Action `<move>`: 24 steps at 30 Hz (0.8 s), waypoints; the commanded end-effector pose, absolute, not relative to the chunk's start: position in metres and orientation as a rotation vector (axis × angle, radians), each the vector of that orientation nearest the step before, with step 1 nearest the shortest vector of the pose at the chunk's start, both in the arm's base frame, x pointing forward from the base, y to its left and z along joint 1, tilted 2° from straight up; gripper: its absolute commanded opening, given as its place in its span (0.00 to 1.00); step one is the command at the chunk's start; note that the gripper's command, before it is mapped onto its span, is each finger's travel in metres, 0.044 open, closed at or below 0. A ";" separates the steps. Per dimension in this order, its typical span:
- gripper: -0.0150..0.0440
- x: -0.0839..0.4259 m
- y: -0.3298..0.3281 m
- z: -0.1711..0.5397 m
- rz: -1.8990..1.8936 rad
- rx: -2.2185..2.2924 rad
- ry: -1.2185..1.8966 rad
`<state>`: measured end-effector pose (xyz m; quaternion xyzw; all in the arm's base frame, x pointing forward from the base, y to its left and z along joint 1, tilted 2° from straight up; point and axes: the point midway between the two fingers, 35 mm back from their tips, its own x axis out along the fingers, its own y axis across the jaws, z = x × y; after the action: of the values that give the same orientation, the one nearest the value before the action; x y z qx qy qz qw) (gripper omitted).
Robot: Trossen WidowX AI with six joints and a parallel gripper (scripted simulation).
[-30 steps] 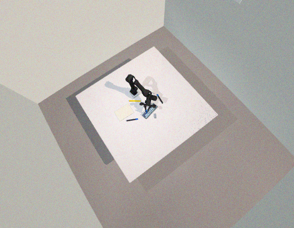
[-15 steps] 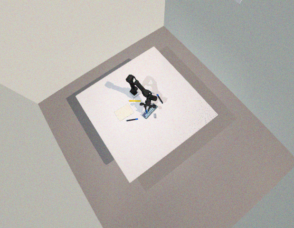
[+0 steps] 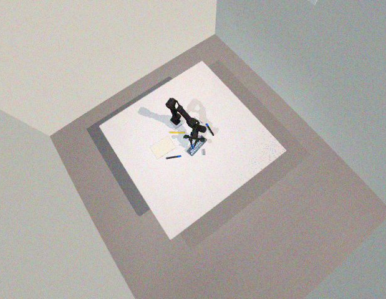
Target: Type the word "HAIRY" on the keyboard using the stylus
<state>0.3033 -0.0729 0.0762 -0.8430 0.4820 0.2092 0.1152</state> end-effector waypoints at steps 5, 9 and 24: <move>0.39 0.303 -0.073 0.072 0.614 -2.468 1.410; 0.39 0.303 -0.073 0.070 0.614 -2.468 1.410; 0.39 0.303 -0.073 0.067 0.614 -2.468 1.410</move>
<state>0.3034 -0.0733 0.0679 -0.8429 0.4824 0.2082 0.1161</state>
